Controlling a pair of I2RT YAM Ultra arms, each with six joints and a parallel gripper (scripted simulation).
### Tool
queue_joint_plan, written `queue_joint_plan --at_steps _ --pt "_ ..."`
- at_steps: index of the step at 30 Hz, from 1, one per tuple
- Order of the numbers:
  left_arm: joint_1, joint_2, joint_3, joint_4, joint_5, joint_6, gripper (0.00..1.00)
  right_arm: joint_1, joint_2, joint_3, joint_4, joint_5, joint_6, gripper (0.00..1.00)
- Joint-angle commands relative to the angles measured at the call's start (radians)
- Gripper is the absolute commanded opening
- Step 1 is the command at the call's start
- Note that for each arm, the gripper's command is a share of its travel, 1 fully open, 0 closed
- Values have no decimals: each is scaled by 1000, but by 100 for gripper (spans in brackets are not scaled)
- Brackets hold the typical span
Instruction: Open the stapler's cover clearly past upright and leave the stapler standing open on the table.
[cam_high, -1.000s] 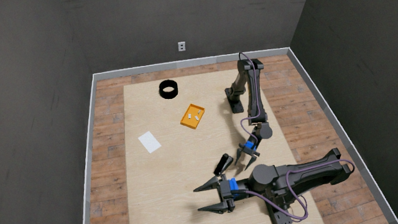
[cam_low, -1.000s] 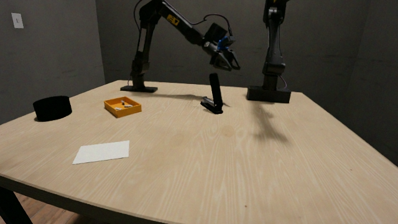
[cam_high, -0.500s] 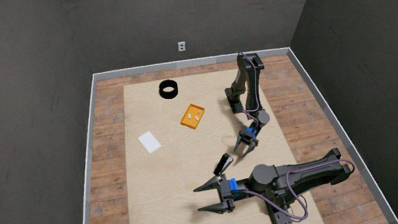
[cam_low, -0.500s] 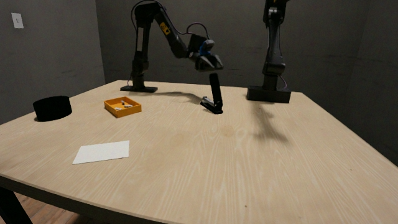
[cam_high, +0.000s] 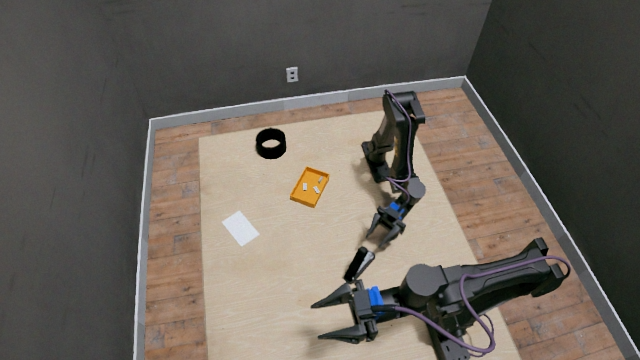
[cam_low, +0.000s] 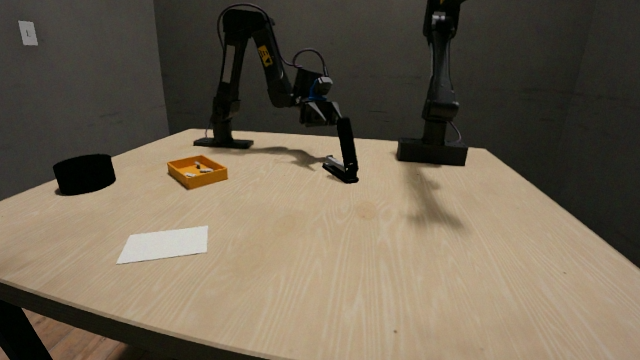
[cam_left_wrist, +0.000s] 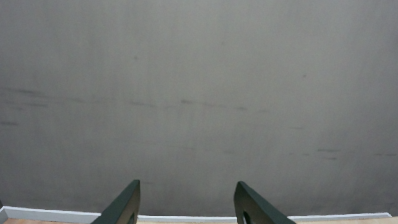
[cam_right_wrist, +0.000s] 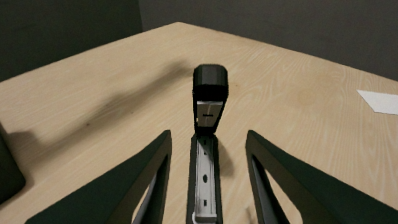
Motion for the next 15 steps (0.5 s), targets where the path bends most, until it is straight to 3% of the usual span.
queue_joint_plan --at_steps 1,15 --pt "11 9 -12 7 7 6 57 -4 2 3 52 11 -20 50" --pt "5 1 -11 7 7 7 57 -48 26 33 73 -35 -34 50"
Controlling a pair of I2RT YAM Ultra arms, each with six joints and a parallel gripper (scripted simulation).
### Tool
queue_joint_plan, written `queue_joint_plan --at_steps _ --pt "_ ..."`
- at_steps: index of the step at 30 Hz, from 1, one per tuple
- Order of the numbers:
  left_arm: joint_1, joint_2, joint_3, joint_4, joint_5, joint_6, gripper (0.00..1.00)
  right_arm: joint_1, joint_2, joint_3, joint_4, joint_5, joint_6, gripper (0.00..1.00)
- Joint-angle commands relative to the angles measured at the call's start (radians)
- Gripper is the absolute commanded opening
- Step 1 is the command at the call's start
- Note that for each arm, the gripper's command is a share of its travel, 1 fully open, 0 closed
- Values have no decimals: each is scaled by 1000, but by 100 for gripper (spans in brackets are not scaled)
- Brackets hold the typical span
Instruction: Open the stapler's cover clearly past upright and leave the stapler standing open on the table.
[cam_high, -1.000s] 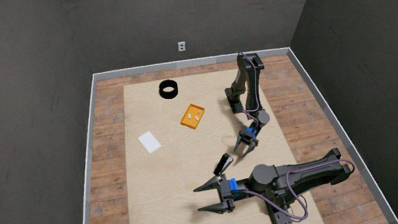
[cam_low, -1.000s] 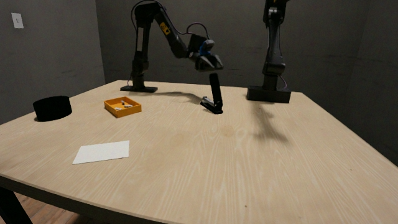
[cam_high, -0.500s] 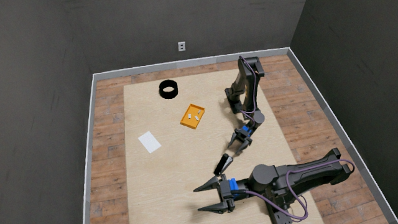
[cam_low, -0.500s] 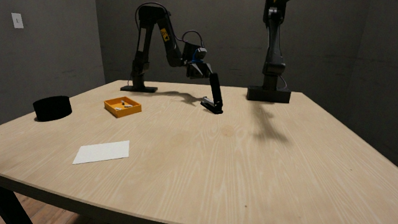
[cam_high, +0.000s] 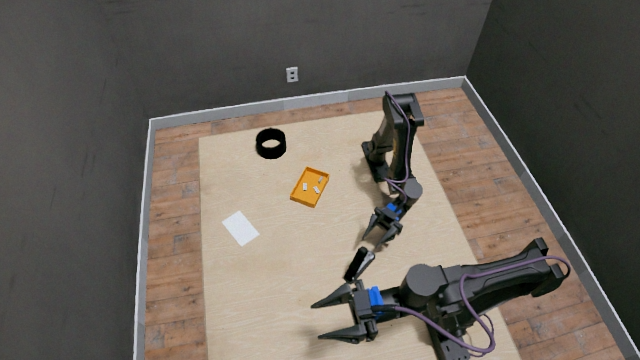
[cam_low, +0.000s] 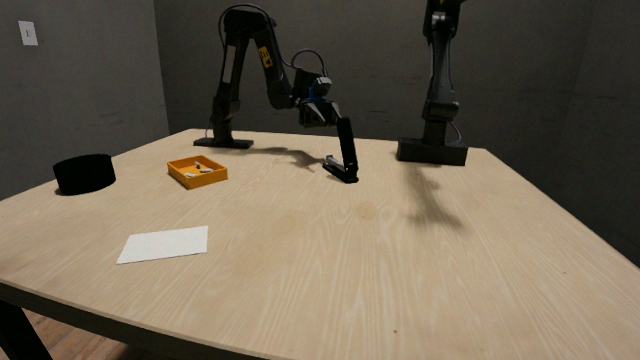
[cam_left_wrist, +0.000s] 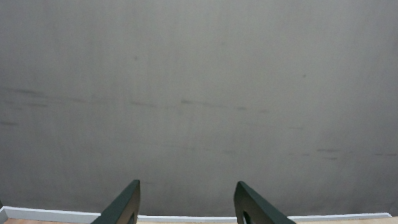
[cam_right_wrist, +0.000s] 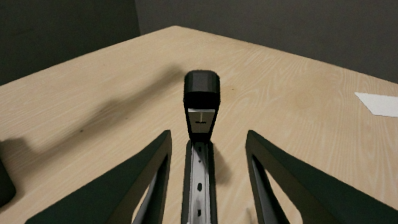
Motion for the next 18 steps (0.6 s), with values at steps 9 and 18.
queue_joint_plan --at_steps 9,18 --pt "5 1 -11 7 7 7 57 -45 28 59 29 -46 -21 50" --pt "5 1 -11 7 7 7 57 -78 59 93 32 -78 -30 50"
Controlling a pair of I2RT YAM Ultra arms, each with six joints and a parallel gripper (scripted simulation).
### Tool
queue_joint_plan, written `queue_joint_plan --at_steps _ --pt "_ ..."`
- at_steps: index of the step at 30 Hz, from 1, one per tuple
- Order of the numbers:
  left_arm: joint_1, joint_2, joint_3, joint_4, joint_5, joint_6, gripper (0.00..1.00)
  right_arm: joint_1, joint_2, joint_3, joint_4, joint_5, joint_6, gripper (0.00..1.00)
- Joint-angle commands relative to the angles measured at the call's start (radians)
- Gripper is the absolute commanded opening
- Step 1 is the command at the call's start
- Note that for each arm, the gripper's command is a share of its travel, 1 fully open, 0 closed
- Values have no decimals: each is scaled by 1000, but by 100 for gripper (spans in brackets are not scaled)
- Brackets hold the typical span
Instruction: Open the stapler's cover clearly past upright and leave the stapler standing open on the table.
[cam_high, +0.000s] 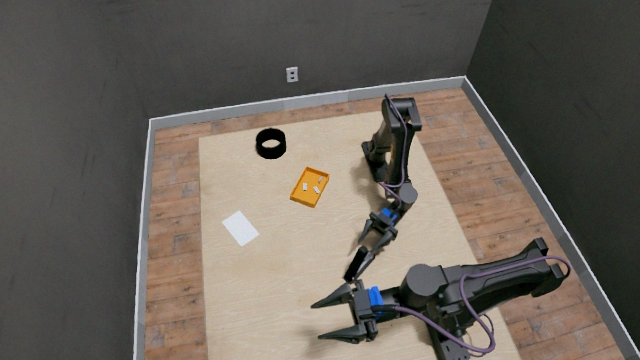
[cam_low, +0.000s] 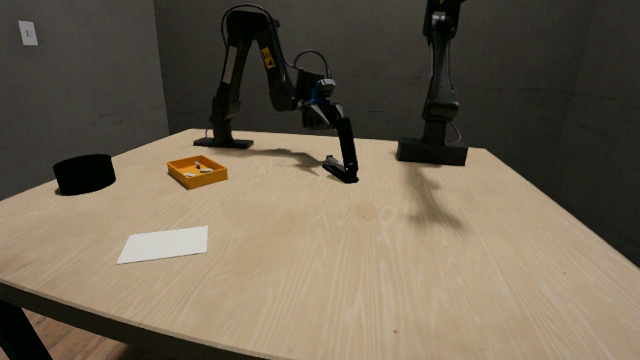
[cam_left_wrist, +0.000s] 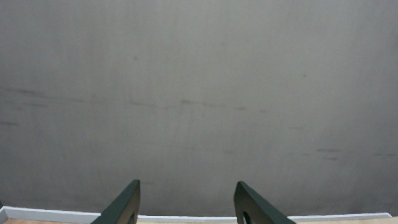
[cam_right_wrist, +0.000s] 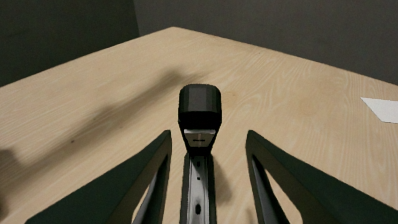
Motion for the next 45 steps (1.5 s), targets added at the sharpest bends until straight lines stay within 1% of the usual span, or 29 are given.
queue_joint_plan --at_steps 1,14,25,26,28,29,31,32,38,40,42,44,45 --pt "5 1 -11 7 7 6 57 -19 11 41 20 -23 -13 50" --pt "5 1 -11 7 7 6 57 -57 49 87 6 -60 -21 50" --pt "5 1 -11 7 7 6 57 -55 41 89 5 -55 -19 50" --pt "5 1 -11 7 7 6 57 -55 41 89 5 -55 -19 42" --pt "5 1 -11 7 7 6 57 -55 41 89 5 -55 -19 42" --pt "5 1 -11 7 7 6 57 -55 41 89 5 -55 -19 37" --pt "5 1 -11 7 7 6 57 -55 41 89 5 -53 -19 37" --pt "5 1 -11 7 7 6 57 -54 29 74 19 -51 -18 36" --pt "5 1 -11 7 7 6 57 -54 29 74 16 -51 -18 27" --pt "5 1 -11 7 7 6 57 -54 29 74 16 -51 -18 27" --pt "5 1 -11 7 7 6 57 -50 27 70 21 -44 -17 24" --pt "5 1 -11 7 7 6 57 -50 27 70 21 -44 -17 2" --pt "5 1 -11 7 7 6 57 -50 27 70 21 -44 -17 0"
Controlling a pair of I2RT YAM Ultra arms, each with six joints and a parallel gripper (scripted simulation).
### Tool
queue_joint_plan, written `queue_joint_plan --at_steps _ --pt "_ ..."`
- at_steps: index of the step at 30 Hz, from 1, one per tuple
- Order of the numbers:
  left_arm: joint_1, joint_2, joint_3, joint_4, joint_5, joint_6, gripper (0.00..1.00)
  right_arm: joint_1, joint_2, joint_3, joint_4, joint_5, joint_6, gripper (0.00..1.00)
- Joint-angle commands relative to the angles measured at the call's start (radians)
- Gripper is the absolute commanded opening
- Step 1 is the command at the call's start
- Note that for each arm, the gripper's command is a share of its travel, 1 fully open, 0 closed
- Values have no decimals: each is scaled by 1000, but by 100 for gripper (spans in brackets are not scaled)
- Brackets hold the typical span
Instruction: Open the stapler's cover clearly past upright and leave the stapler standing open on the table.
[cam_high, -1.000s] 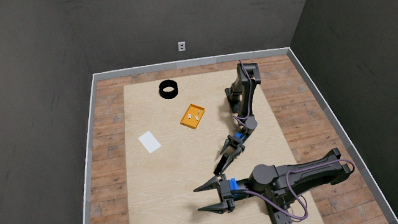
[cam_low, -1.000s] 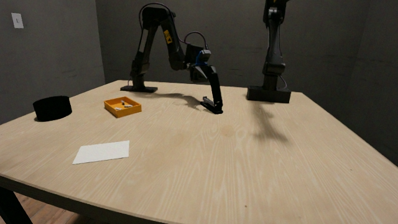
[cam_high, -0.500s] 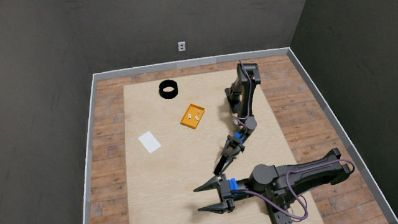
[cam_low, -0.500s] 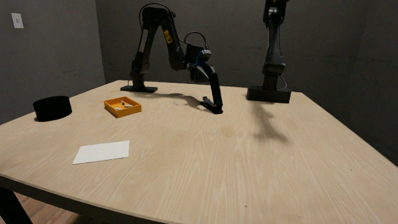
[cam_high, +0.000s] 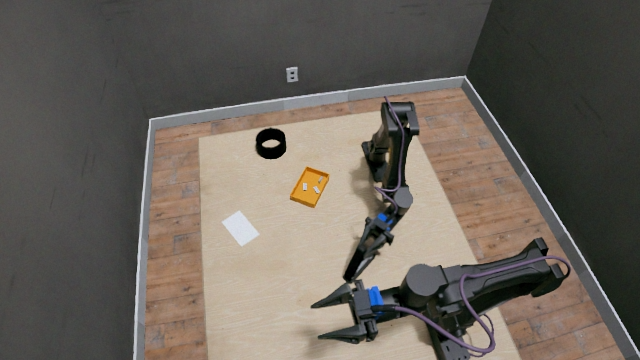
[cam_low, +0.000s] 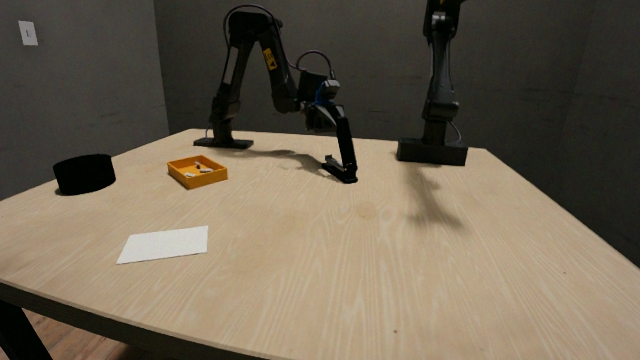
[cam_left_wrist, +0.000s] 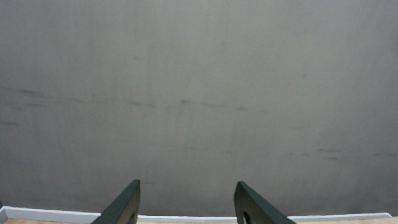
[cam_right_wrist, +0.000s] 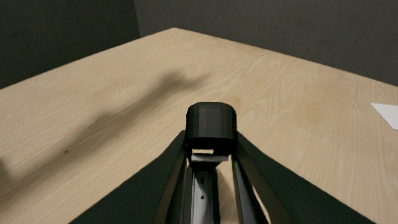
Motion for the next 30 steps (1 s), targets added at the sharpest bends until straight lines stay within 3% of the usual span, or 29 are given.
queue_joint_plan --at_steps 1,3,12,30 --pt "5 1 -11 7 7 6 57 -1 -20 12 21 10 -5 0" --pt "5 1 -11 7 7 6 57 -1 -24 24 -12 1 3 21" --pt "5 1 -11 7 7 6 57 -31 -99 73 -231 -45 70 21" --pt "5 1 -11 7 7 6 57 -98 -181 287 -774 -168 208 21"
